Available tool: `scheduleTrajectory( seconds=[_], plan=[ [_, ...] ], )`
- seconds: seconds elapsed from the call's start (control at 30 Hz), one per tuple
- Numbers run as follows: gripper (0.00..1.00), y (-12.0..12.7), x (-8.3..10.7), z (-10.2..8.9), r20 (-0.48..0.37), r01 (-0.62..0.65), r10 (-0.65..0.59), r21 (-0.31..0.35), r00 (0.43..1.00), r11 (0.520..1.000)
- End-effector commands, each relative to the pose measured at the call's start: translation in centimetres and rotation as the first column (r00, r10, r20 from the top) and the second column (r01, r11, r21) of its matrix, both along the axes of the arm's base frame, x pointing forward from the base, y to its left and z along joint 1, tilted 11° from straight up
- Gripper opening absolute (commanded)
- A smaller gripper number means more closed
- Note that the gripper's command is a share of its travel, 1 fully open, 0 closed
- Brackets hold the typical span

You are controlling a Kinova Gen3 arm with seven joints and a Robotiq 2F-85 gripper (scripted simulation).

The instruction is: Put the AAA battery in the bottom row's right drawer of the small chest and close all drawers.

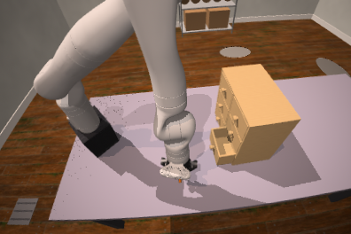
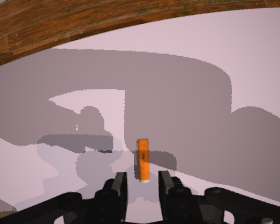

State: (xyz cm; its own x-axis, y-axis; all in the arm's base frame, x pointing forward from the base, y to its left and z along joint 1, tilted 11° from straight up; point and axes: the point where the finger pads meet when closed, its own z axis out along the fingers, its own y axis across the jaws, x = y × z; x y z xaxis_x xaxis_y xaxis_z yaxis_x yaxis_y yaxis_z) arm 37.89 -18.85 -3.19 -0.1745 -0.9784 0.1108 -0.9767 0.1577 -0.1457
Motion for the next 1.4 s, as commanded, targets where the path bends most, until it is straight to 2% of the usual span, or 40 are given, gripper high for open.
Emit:
scheduleTrajectory(
  seconds=[0.0, 0.33, 0.83, 1.37],
  plan=[
    [0.24, -0.1, 0.0, -0.1, 0.001, 0.002, -0.002, 0.0, 1.0, 1.0],
    [0.24, -0.3, 0.2, -1.6, 0.001, 0.001, -0.001, 0.0, 1.0, 1.0],
    [0.24, -0.7, 0.5, -4.9, 0.001, 0.001, -0.001, 0.0, 1.0, 1.0],
    [0.24, -0.7, 0.5, -5.1, 0.002, 0.001, -0.001, 0.0, 1.0, 1.0]
  ],
)
